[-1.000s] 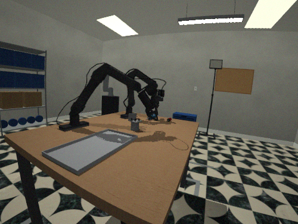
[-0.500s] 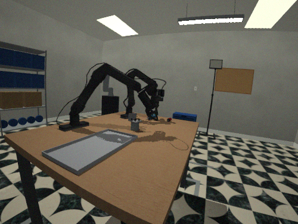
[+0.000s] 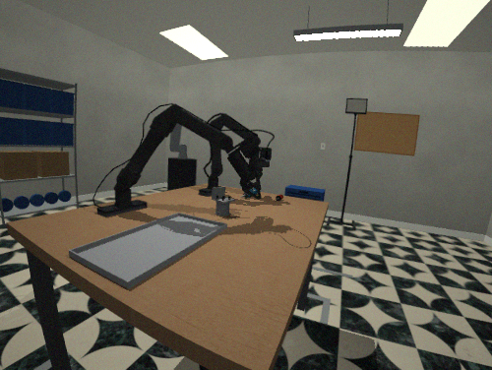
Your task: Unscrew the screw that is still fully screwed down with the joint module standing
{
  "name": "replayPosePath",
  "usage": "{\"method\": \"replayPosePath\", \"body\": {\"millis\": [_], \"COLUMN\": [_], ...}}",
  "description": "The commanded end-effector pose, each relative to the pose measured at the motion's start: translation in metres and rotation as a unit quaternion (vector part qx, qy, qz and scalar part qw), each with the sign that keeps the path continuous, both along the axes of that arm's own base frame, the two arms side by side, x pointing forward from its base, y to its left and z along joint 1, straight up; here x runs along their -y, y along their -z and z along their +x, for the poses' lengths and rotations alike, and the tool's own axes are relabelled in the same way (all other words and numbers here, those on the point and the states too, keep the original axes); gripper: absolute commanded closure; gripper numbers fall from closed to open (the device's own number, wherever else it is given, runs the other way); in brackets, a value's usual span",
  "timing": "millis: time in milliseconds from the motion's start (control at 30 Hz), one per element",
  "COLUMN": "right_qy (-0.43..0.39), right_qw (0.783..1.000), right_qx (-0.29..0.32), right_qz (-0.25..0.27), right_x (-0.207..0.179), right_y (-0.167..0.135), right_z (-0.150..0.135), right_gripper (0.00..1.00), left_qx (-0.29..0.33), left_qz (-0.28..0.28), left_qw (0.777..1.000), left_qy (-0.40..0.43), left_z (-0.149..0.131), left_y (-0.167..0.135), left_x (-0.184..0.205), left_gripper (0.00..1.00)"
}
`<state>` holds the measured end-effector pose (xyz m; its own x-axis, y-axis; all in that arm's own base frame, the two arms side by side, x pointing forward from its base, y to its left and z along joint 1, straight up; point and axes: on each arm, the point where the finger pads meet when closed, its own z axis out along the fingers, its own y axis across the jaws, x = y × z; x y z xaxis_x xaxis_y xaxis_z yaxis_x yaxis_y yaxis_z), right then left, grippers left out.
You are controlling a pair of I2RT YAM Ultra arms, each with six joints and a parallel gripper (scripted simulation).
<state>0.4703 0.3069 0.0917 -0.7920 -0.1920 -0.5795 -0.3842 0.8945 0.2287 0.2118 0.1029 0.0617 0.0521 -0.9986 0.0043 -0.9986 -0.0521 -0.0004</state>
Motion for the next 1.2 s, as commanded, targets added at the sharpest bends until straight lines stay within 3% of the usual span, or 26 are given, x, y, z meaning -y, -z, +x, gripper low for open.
{"method": "replayPosePath", "body": {"millis": [0,67,100,633,1167], "right_qy": [0.000,0.000,0.000,0.000,-0.056], "right_qw": [1.000,1.000,1.000,1.000,0.995], "right_qx": [0.010,0.010,0.010,0.010,0.057], "right_qz": [0.006,0.006,0.006,0.006,0.054], "right_x": [-0.001,-0.001,-0.001,-0.001,0.029], "right_y": [-0.010,-0.010,-0.010,-0.010,-0.033], "right_z": [0.002,0.002,0.002,0.002,-0.013], "right_gripper": [0.07,0.07,0.14,0.14,0.14], "left_qx": [0.006,0.006,0.006,0.006,0.006], "left_qz": [0.002,0.002,0.002,0.002,0.002], "left_qw": [1.000,1.000,1.000,1.000,1.000], "left_qy": [-0.003,-0.003,-0.003,-0.003,-0.003], "left_z": [0.002,0.002,0.002,0.002,0.002], "left_y": [-0.003,-0.003,-0.003,-0.003,-0.003], "left_x": [0.000,0.000,0.000,0.000,0.000], "left_gripper": [0.35,0.35,0.35,0.35,0.35]}}
